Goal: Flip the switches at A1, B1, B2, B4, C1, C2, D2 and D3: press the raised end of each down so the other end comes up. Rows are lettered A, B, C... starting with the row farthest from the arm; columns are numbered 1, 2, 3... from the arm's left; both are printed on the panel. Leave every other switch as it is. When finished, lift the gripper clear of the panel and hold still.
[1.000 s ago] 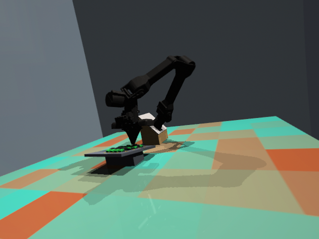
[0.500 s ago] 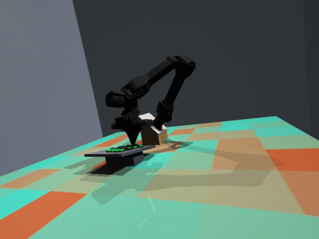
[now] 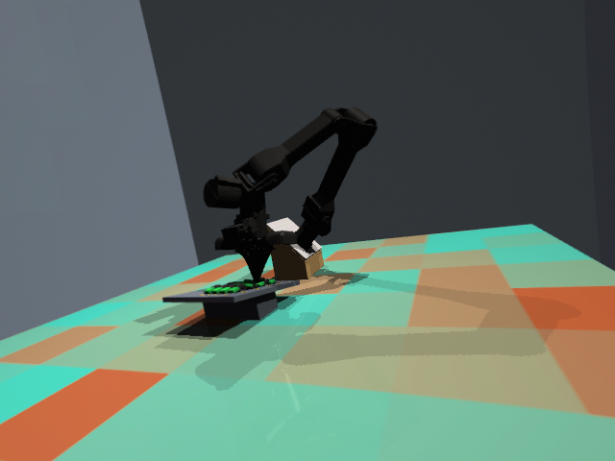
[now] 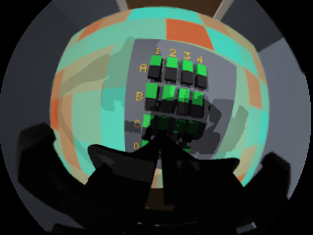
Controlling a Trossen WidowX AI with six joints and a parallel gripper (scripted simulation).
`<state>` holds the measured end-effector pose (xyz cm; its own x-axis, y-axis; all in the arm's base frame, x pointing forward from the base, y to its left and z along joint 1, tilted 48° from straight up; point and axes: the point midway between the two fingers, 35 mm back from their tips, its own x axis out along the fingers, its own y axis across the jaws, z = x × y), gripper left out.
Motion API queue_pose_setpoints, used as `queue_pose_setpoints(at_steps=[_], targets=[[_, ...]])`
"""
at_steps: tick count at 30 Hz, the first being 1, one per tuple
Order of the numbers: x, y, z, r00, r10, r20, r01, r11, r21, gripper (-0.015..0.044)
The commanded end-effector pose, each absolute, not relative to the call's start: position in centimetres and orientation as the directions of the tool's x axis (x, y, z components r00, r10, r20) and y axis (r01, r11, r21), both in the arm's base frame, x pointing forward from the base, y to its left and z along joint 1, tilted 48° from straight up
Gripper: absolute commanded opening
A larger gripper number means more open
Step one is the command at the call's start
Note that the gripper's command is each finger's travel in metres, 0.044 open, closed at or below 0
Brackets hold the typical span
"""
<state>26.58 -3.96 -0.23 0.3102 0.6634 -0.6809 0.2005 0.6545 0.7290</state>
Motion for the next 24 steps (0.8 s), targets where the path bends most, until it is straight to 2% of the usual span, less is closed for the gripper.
queue_pose_setpoints(at_steps=[1, 18, 24], targets=[[26.6, -3.9, -0.3, 0.310, 0.666, -0.678, 0.205, 0.650, 0.732, 0.0000], [26.6, -3.7, -0.5, 0.310, 0.666, -0.678, 0.205, 0.650, 0.732, 0.0000], [25.2, -7.7, 3.3, 0.288, 0.671, -0.683, 0.206, 0.653, 0.728, 0.0000]])
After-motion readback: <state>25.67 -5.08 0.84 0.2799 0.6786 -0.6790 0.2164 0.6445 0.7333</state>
